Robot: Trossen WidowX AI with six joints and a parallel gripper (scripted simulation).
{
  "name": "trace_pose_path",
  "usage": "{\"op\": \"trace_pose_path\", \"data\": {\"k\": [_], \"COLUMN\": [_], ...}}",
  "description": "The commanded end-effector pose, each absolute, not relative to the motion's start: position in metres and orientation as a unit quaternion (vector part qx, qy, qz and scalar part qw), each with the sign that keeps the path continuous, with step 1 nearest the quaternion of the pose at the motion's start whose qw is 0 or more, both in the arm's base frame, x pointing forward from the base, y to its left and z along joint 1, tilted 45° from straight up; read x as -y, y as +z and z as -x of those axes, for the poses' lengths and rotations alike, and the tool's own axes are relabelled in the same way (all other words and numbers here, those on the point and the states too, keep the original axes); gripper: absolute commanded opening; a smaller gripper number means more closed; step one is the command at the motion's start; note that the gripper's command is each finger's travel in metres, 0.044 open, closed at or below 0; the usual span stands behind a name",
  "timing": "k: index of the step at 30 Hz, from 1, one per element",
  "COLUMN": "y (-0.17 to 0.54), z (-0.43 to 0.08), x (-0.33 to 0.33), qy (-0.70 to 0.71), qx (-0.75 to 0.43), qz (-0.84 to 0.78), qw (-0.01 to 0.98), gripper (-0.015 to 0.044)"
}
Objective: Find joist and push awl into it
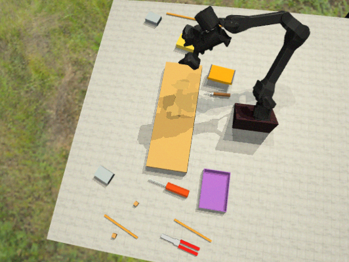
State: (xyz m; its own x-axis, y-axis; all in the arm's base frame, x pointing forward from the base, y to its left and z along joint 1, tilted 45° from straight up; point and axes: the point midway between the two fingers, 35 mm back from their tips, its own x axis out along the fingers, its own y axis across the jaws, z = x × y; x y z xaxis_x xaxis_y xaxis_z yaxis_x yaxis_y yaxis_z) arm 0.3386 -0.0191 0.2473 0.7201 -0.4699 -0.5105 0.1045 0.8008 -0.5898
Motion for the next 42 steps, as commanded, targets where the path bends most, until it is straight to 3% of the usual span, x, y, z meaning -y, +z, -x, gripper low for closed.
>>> {"op": "trace_pose_path", "data": {"k": [1,12,42], "y": [0.212,0.16,0.152], "z": [-0.312,-0.194,-0.184], "x": [0.057,0.136,0.155], "qy": [-0.211,-0.341,-0.342], "qx": [-0.428,-0.65,-0.653], "qz": [0.258,0.195,0.194], "qw": [0.84,0.65,0.647], "gripper": [0.044,0.044,0.044]}}
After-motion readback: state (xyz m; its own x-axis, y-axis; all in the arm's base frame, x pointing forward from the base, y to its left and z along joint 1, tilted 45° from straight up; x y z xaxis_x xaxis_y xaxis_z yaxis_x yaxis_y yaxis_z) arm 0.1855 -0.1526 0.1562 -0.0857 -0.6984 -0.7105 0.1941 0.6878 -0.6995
